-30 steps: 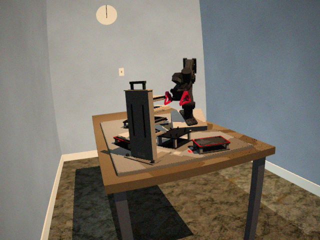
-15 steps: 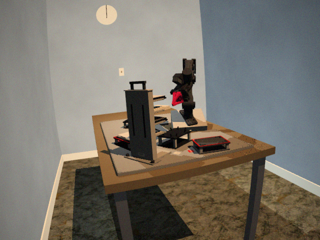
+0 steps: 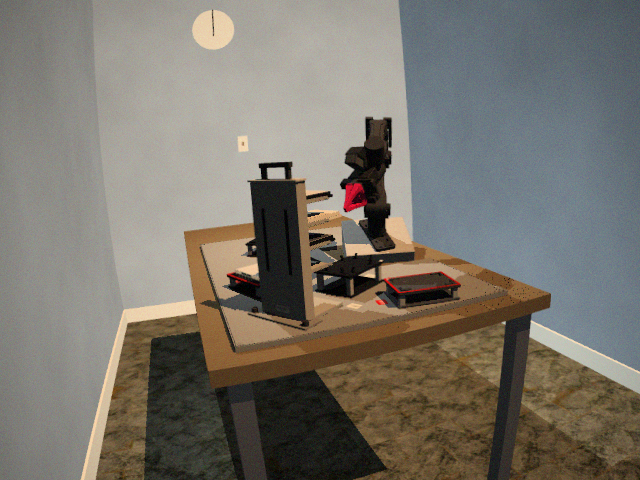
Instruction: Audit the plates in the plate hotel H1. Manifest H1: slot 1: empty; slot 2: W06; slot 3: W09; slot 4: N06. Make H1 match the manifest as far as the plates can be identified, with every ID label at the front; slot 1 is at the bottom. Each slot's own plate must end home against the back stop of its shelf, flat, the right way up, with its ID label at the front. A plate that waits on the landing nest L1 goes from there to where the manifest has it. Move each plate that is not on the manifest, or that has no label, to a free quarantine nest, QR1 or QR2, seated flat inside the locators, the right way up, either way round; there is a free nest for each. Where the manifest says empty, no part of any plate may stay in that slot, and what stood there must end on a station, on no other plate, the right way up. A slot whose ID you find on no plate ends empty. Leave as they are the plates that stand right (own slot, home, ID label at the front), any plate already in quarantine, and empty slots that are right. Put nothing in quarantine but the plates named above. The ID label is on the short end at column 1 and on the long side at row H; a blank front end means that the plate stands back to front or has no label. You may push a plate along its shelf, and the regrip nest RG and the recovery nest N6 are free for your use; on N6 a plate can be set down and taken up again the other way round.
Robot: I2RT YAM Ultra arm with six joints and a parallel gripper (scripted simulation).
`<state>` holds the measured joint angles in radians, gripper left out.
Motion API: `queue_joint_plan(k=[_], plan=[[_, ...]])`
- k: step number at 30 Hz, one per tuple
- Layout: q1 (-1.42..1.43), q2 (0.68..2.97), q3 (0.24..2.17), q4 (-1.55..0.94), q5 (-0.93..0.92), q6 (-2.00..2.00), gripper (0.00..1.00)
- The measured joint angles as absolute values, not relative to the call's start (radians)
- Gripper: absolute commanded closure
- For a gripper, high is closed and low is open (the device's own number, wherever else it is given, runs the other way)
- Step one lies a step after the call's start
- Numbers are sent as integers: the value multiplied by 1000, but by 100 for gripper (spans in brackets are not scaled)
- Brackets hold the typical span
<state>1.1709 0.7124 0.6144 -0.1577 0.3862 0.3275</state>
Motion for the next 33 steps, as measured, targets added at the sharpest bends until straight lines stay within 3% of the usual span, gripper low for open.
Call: queue_joint_plan(k=[33], plan=[[1118, 793, 644, -115, 342, 318, 100]])
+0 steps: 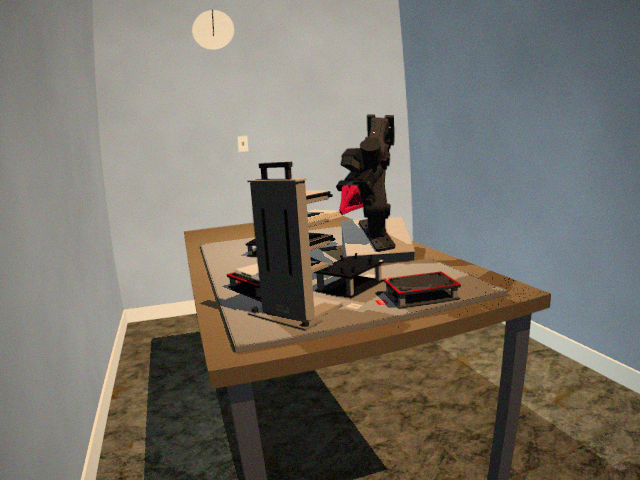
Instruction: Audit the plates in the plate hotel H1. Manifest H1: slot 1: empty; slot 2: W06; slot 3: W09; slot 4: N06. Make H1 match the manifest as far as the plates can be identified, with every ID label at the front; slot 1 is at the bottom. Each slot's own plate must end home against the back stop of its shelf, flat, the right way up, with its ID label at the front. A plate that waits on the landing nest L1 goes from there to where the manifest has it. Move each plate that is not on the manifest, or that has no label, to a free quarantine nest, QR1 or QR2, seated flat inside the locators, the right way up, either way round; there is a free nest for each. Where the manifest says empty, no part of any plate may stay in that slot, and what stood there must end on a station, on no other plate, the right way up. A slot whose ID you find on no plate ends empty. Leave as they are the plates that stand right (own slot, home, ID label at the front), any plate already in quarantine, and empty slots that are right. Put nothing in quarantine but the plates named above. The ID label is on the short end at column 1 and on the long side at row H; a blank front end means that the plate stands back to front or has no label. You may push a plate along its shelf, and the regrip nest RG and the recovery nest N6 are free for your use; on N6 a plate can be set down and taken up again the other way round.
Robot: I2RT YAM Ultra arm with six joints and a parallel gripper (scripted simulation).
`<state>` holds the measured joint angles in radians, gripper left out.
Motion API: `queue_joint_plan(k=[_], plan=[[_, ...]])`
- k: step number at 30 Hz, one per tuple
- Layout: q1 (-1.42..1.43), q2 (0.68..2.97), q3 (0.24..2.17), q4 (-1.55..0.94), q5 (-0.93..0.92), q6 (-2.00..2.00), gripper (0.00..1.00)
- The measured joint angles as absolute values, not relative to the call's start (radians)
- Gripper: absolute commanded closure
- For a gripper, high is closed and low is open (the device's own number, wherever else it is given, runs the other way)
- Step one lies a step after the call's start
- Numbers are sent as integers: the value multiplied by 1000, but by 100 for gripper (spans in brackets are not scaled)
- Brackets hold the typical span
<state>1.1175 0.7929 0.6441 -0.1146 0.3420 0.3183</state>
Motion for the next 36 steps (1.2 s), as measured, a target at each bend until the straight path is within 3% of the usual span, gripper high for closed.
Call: queue_joint_plan(k=[36], plan=[[1063, 881, 696, -71, 288, 304, 100]])
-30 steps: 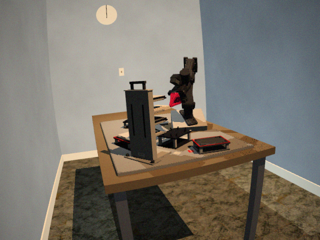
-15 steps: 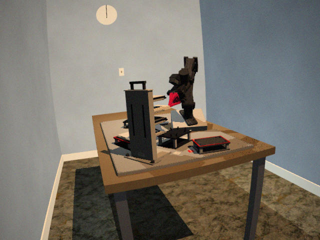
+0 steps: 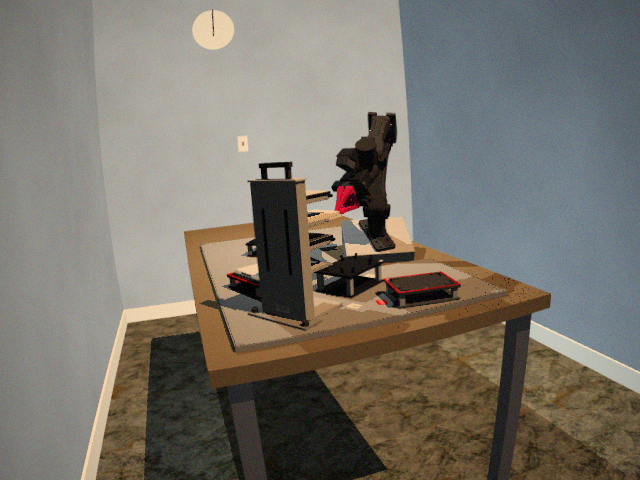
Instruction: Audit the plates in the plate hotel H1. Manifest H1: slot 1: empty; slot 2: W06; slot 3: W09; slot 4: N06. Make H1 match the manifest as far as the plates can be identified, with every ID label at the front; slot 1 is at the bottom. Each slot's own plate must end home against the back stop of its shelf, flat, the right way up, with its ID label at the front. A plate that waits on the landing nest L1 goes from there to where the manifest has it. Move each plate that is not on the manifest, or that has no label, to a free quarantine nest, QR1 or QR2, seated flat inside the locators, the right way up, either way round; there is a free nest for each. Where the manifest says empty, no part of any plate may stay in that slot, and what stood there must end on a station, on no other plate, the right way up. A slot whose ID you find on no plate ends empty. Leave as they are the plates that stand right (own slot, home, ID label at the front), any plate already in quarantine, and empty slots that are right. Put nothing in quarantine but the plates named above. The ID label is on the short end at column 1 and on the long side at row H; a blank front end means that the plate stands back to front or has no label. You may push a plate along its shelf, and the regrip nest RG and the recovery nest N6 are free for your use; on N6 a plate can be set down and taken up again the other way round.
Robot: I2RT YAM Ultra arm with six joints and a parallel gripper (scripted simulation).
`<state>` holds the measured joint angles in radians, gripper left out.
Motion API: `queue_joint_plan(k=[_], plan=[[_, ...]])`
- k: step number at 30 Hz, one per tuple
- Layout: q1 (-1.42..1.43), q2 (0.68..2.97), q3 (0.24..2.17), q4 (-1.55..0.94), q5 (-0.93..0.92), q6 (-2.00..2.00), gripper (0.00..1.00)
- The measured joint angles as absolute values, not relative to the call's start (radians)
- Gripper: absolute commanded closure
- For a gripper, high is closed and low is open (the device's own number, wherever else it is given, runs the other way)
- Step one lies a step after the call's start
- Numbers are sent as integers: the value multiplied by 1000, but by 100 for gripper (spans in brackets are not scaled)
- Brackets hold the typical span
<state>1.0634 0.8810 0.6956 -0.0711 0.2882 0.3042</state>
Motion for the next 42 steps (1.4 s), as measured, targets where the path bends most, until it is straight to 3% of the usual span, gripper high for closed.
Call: queue_joint_plan(k=[42], plan=[[1012, 985, 762, -27, 240, 292, 100]])
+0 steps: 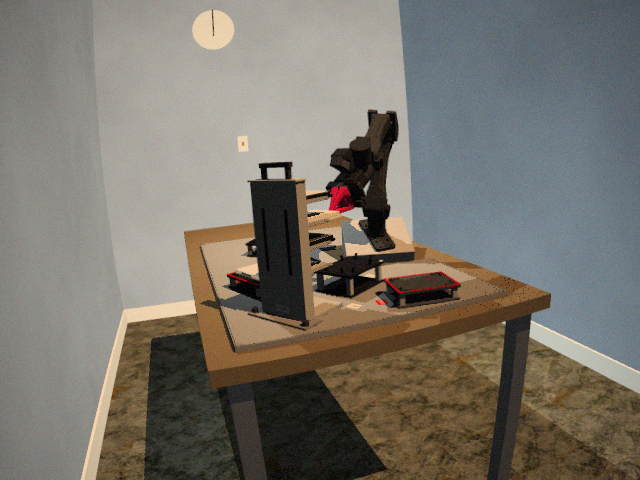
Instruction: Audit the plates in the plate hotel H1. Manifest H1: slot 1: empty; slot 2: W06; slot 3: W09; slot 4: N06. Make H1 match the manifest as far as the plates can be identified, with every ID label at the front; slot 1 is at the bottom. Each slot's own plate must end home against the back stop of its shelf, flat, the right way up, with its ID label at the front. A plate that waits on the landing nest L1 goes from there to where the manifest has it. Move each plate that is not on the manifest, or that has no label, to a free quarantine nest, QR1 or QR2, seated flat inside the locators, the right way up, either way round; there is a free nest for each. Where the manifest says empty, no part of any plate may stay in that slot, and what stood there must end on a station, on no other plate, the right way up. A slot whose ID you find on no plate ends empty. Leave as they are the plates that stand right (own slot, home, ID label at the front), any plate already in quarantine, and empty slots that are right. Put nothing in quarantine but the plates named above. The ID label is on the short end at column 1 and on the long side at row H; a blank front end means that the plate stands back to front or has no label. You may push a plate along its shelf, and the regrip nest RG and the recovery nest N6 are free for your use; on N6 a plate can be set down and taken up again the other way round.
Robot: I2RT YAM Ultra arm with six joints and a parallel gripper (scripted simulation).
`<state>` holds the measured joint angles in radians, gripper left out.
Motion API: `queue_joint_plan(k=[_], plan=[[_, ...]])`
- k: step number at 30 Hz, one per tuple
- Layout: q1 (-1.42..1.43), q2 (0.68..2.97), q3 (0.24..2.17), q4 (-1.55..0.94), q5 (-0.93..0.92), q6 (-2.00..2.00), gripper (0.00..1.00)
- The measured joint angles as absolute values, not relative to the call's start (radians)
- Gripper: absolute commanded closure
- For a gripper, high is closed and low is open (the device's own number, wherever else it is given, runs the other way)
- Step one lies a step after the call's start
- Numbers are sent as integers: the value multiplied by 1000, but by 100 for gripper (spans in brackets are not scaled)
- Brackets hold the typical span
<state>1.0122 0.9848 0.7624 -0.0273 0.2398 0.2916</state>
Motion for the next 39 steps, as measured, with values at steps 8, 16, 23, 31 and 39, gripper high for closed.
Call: queue_joint_plan(k=[8, 16, 23, 31, 39], plan=[[1005, 1003, 774, -23, 233, 290, 100], [997, 1022, 788, -17, 224, 287, 100], [991, 1035, 798, -12, 219, 286, 100], [982, 1058, 815, -4, 211, 284, 100], [977, 1071, 826, 0, 205, 283, 100]])
